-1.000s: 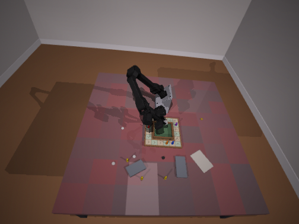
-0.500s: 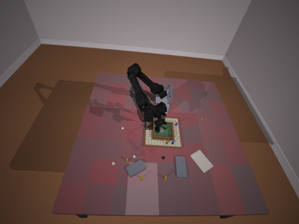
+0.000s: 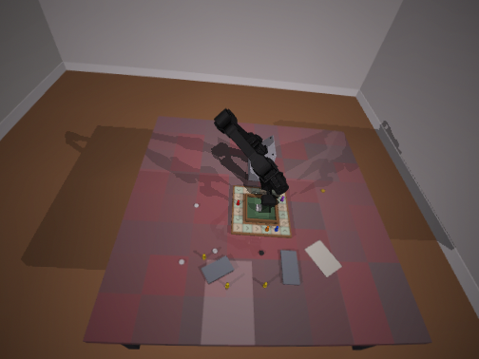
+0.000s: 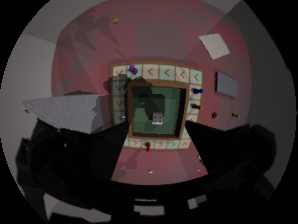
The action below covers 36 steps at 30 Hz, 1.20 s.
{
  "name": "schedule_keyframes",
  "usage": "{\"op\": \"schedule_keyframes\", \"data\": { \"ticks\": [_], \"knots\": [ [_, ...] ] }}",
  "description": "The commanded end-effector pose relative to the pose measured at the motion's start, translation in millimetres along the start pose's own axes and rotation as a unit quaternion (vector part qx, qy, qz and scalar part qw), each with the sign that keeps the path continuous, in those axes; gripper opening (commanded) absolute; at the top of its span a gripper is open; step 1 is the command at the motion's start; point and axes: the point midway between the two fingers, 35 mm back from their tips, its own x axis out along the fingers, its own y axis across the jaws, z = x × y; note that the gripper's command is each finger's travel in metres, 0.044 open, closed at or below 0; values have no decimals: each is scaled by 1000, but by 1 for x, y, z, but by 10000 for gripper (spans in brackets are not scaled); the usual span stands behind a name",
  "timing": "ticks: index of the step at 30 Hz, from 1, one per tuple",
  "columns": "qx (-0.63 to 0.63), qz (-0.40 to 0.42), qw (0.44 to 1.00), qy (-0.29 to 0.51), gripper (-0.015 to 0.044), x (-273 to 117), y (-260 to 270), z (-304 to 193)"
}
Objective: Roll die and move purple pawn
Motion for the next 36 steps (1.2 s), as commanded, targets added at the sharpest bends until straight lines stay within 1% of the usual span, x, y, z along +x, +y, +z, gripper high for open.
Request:
{"op": "schedule_keyframes", "data": {
  "ticks": [1,2,4,7,10,14,19,25,32,34,36],
  "knots": [
    [1,3,1000,-7,440,0,0,-1],
    [8,3,1000,-7,414,0,0,0],
    [60,3,998,-5,361,2,2,7],
    [180,1,984,-1,282,6,6,24],
    [298,-2,955,3,204,10,12,40],
    [448,-8,894,7,200,16,21,59],
    [618,-18,786,10,200,25,34,82],
    [712,-29,702,11,200,33,46,98],
    [812,-39,582,7,200,39,56,111],
    [824,-40,565,7,200,40,57,113],
    [825,-40,564,7,200,40,57,113]
  ]
}}
